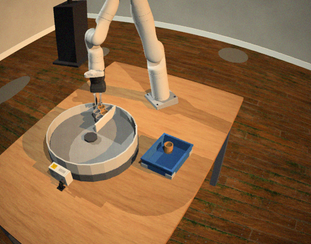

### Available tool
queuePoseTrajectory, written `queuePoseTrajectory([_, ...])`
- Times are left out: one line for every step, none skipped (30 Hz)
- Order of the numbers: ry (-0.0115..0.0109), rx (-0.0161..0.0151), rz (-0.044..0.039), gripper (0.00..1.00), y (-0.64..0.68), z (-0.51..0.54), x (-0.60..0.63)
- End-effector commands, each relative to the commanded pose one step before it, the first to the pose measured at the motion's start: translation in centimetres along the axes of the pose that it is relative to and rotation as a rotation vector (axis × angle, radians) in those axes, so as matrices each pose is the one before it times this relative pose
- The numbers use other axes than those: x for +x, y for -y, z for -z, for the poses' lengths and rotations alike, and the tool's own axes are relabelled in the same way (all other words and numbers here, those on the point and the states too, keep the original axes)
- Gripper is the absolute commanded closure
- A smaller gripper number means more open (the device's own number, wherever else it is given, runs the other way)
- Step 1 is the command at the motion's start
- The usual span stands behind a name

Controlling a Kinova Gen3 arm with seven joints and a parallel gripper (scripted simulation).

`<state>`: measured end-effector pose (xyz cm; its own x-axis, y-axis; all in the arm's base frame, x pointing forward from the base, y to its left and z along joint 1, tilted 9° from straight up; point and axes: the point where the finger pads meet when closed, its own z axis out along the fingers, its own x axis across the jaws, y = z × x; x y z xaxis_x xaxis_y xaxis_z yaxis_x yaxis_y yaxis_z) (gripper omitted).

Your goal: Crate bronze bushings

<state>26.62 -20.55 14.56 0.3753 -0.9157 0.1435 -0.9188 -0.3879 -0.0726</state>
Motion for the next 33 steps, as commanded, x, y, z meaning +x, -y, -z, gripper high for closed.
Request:
queuePoseTrajectory([0.00182,0.00048,0.00046,0.55,0.029,-0.048,-0.03])
queuePoseTrajectory([0.0,0.0,0.0,0.55,0.0,0.0,0.0])
queuePoseTrajectory([0.0,0.0,0.0,0.55,0.0,0.0,0.0])
queuePoseTrajectory([0.0,0.0,0.0,0.55,0.0,0.0,0.0])
queuePoseTrajectory([0.0,0.0,0.0,0.55,0.0,0.0,0.0])
queuePoseTrajectory([-0.00053,-0.00004,-0.00003,0.55,-0.002,-0.067,0.01])
queuePoseTrajectory([0.00013,0.00001,0.0,0.55,0.0,-0.085,-0.003])
queuePoseTrajectory([0.00013,0.00001,0.0,0.55,0.0,-0.085,-0.003])
queuePoseTrajectory([0.00013,0.00001,0.0,0.55,0.0,-0.085,-0.003])
queuePoseTrajectory([0.00013,0.00001,0.0,0.55,0.0,-0.085,-0.003])
queuePoseTrajectory([0.0,0.0,0.0,0.55,0.0,0.0,0.0])
queuePoseTrajectory([0.0,0.0,0.0,0.55,0.0,0.0,0.0])
queuePoseTrajectory([0.0,0.0,0.0,0.55,0.0,0.0,0.0])
queuePoseTrajectory([0.0,0.0,0.0,0.55,0.0,0.0,0.0])
queuePoseTrajectory([0.0,0.0,0.0,0.55,0.0,0.0,0.0])
queuePoseTrajectory([0.0,0.0,0.0,0.55,0.0,0.0,0.0])
queuePoseTrajectory([0.0,0.0,0.0,0.55,0.0,0.0,0.0])
queuePoseTrajectory([0.0,0.0,0.0,0.55,0.0,0.0,0.0])
queuePoseTrajectory([0.0,0.0,0.0,0.55,0.0,0.0,0.0])
queuePoseTrajectory([0.0,0.0,0.0,0.55,0.0,0.0,0.0])
queuePoseTrajectory([0.0,0.0,0.0,0.55,0.0,0.0,0.0])
queuePoseTrajectory([0.0,0.0,0.0,0.55,0.0,0.0,0.0])
queuePoseTrajectory([-0.00005,0.0,-0.00001,0.55,0.0,-0.08,0.001])
queuePoseTrajectory([0.00013,0.00001,0.0,0.55,0.0,-0.085,-0.003])
queuePoseTrajectory([0.00013,0.00001,0.0,0.55,0.0,-0.085,-0.003])
queuePoseTrajectory([0.00013,0.00001,0.0,0.55,0.0,-0.085,-0.003])
queuePoseTrajectory([0.00013,0.00001,0.0,0.55,0.0,-0.085,-0.003])
queuePoseTrajectory([0.0,0.0,0.0,0.55,0.0,0.0,0.0])
queuePoseTrajectory([0.0,0.0,0.0,0.55,0.0,0.0,0.0])
queuePoseTrajectory([0.0,0.0,0.0,0.55,0.0,0.0,0.0])
queuePoseTrajectory([0.0,0.0,0.0,0.55,0.0,0.0,0.0])
queuePoseTrajectory([0.0,0.0,0.0,0.55,0.0,0.0,0.0])
queuePoseTrajectory([0.0,0.0,0.0,0.55,0.0,0.0,0.0])
